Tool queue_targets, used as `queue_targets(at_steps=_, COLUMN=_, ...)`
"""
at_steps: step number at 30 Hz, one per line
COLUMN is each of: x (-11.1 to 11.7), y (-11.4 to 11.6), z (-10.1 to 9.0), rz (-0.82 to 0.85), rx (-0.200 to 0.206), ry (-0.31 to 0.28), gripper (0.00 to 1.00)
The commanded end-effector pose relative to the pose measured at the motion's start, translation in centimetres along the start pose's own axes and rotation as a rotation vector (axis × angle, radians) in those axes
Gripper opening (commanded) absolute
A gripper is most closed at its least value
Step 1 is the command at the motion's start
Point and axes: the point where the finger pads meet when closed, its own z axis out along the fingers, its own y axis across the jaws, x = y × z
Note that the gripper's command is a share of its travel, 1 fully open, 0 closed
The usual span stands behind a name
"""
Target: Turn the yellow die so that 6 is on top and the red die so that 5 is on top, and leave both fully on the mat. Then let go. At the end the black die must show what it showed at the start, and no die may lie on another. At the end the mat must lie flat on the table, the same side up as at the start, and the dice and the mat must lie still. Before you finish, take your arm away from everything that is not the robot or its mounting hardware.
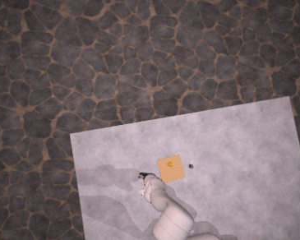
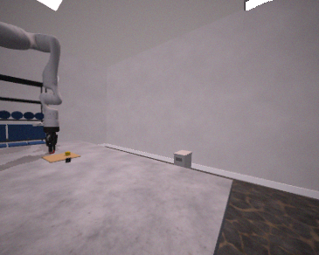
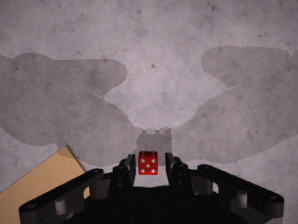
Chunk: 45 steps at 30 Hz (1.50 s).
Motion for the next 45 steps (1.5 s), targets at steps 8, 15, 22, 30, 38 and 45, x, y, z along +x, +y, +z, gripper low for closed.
queue_targets(at_steps=8, x=0.03, y=-0.20, z=0.58, rz=0.000, rx=0.005, ry=0.000, gripper=0.35)
queue_targets(at_steps=15, x=0.03, y=-0.20, z=0.58, rz=0.000, rx=0.005, ry=0.000, gripper=0.35)
queue_targets(at_steps=22, x=0.03, y=-0.20, z=0.58, rz=0.000, rx=0.005, ry=0.000, gripper=0.35)
queue_targets(at_steps=30, x=0.03, y=-0.20, z=0.58, rz=0.000, rx=0.005, ry=0.000, gripper=0.35)
queue_targets(at_steps=38, x=0.03, y=-0.20, z=0.58, rz=0.000, rx=0.005, ry=0.000, gripper=0.35)
queue_targets(at_steps=45, x=0.03, y=-0.20, z=0.58, rz=0.000, rx=0.005, ry=0.000, gripper=0.15)
